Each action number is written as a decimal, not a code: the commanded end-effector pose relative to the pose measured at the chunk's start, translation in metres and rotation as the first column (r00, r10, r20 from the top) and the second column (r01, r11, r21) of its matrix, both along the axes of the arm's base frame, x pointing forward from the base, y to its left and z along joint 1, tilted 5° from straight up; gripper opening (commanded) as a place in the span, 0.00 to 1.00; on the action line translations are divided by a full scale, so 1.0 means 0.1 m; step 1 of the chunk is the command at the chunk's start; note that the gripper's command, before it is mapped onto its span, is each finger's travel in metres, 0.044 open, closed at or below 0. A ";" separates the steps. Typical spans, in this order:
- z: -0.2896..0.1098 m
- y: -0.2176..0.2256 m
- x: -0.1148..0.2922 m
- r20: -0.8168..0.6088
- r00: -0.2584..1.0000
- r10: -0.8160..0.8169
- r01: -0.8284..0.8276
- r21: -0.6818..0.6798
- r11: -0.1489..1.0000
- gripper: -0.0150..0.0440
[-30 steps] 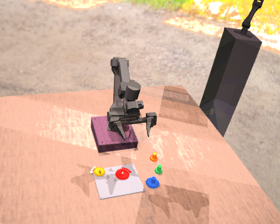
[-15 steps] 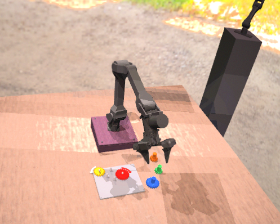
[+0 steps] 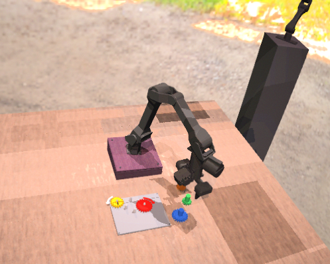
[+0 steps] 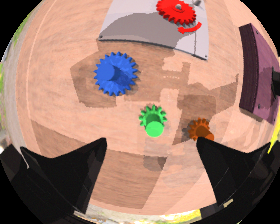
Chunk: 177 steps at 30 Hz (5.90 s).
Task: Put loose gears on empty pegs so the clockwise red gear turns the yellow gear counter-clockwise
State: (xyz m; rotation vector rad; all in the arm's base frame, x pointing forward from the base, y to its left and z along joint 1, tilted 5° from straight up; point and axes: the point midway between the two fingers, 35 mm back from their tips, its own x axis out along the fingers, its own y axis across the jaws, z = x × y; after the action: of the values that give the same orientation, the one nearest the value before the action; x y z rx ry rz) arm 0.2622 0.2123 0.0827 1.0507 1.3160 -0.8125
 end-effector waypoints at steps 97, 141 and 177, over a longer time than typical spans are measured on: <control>0.66 0.03 -0.10 -0.026 0.999 -0.043 0.043 -0.018 0.999 0.25; 0.75 -0.55 0.18 -0.033 0.998 -0.052 0.051 -0.022 0.998 0.25; 0.42 -1.32 0.49 -0.027 0.998 -0.048 0.047 -0.031 0.998 0.25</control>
State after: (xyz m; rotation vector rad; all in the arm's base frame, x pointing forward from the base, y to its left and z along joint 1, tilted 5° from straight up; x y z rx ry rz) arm 0.3099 0.0863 0.1285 1.0517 1.2985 -0.8858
